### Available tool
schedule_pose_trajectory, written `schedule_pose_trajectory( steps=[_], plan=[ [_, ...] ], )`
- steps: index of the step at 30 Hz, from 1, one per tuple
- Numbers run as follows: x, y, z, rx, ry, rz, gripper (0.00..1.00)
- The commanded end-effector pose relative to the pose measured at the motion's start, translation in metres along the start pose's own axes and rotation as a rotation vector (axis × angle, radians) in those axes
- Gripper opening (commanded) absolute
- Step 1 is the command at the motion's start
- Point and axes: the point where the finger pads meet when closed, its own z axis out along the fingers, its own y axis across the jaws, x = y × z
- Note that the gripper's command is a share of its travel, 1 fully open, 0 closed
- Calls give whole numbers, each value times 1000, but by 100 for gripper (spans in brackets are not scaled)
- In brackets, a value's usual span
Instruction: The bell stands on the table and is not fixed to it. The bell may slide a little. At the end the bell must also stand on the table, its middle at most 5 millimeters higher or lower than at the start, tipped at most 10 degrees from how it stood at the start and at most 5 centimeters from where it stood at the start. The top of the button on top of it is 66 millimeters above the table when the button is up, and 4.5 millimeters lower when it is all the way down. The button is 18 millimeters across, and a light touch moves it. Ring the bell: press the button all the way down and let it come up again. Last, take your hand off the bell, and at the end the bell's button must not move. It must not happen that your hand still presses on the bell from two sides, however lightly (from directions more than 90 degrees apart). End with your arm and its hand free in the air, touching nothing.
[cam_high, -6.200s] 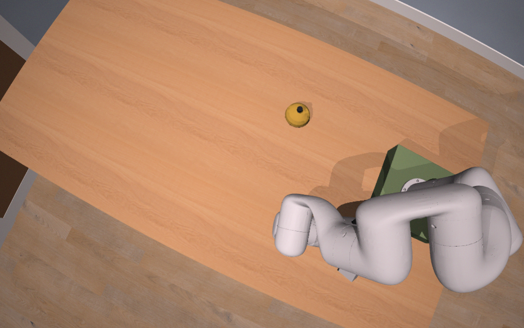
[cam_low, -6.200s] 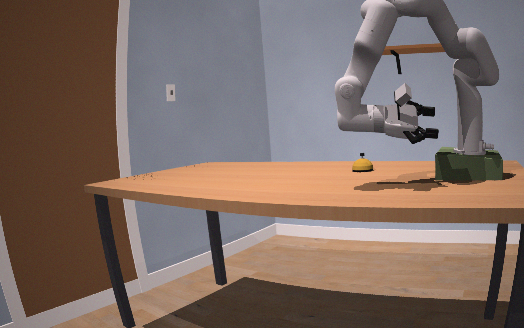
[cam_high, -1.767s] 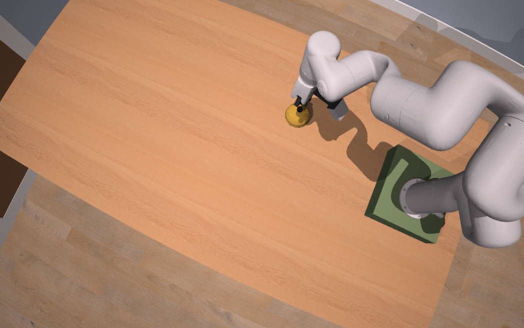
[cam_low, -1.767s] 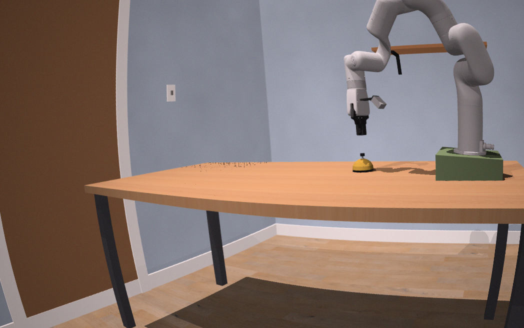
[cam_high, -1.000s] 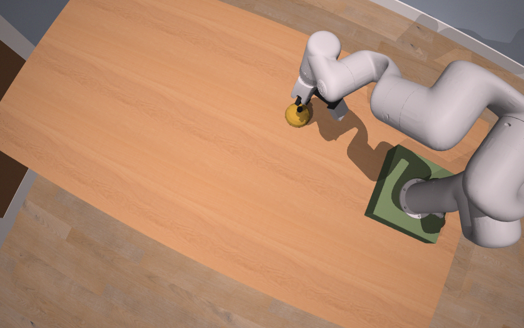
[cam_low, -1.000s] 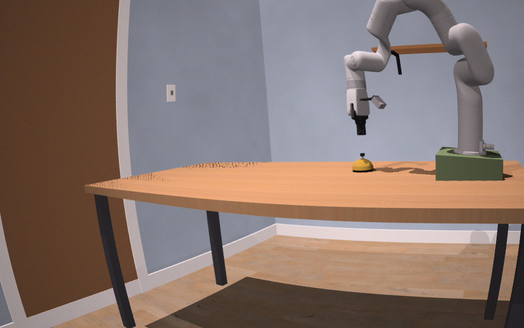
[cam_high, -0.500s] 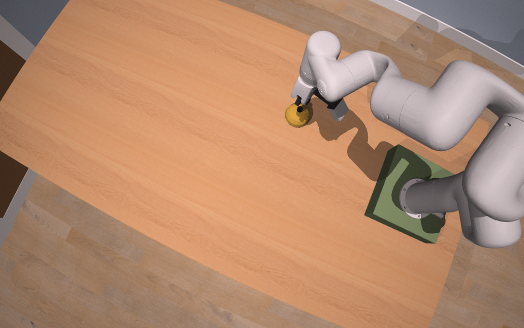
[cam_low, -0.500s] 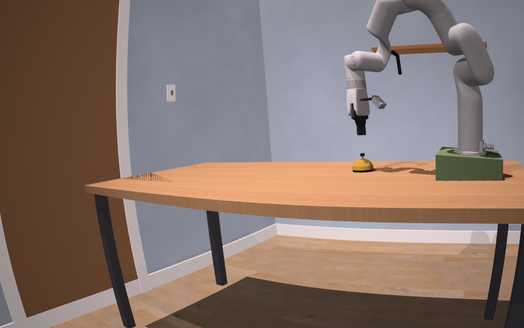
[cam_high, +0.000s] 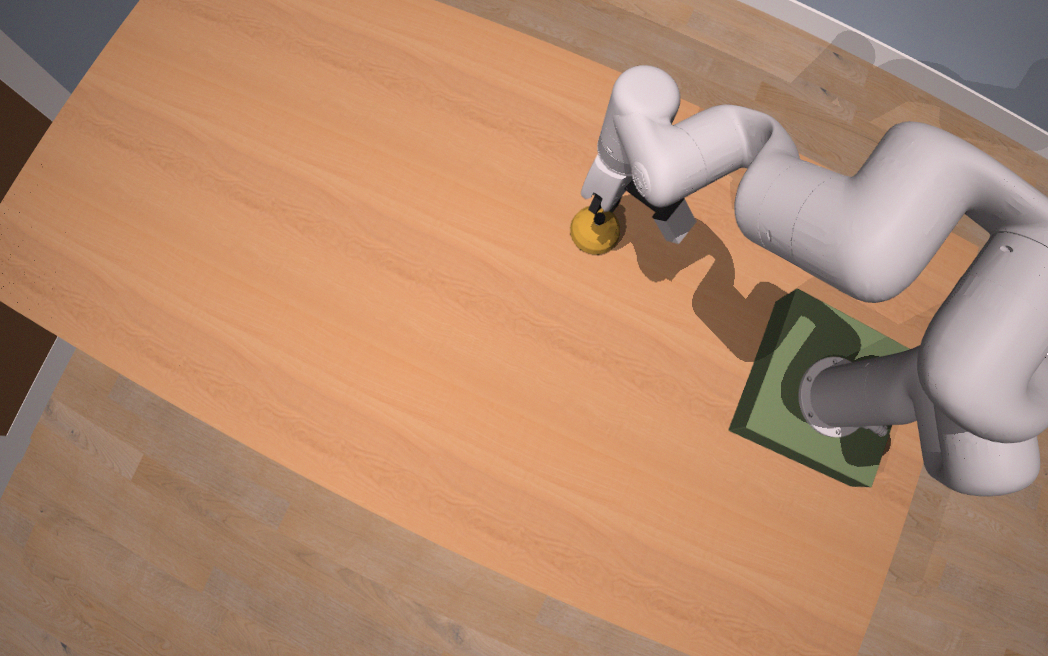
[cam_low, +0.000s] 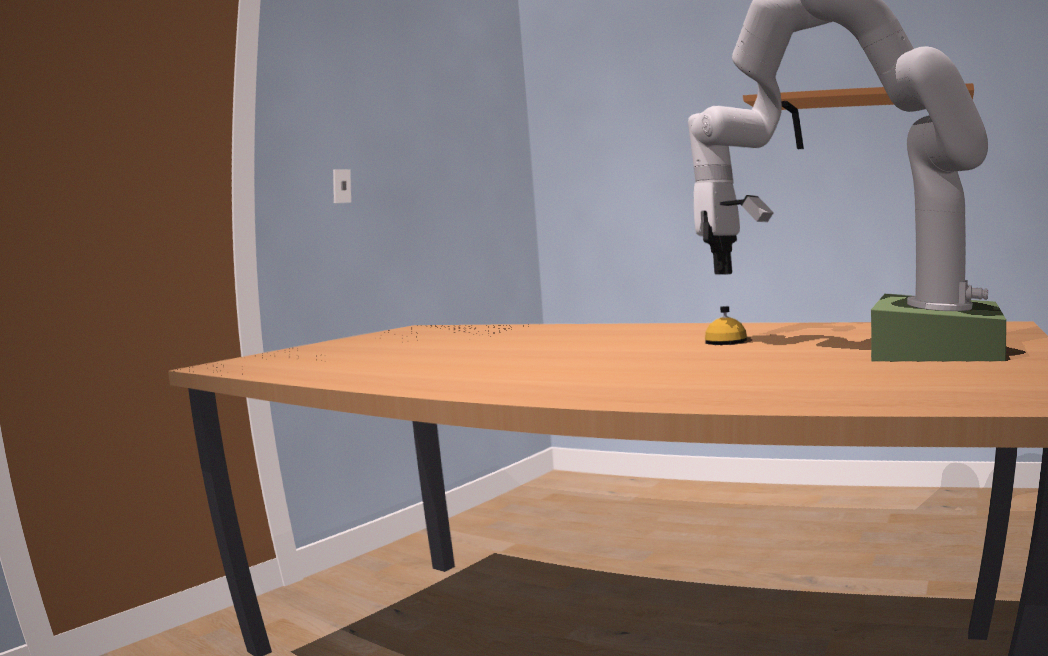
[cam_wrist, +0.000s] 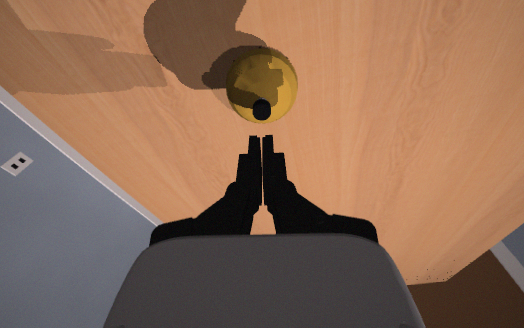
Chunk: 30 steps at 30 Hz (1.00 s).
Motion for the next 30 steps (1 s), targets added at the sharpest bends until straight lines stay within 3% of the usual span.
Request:
schedule_pose_trajectory(
  steps=[1, 30],
  plan=[
    [-2, 0, 1, 0, -4, 0, 0],
    [-3, -1, 46, 0, -4, 0, 0]
  ],
)
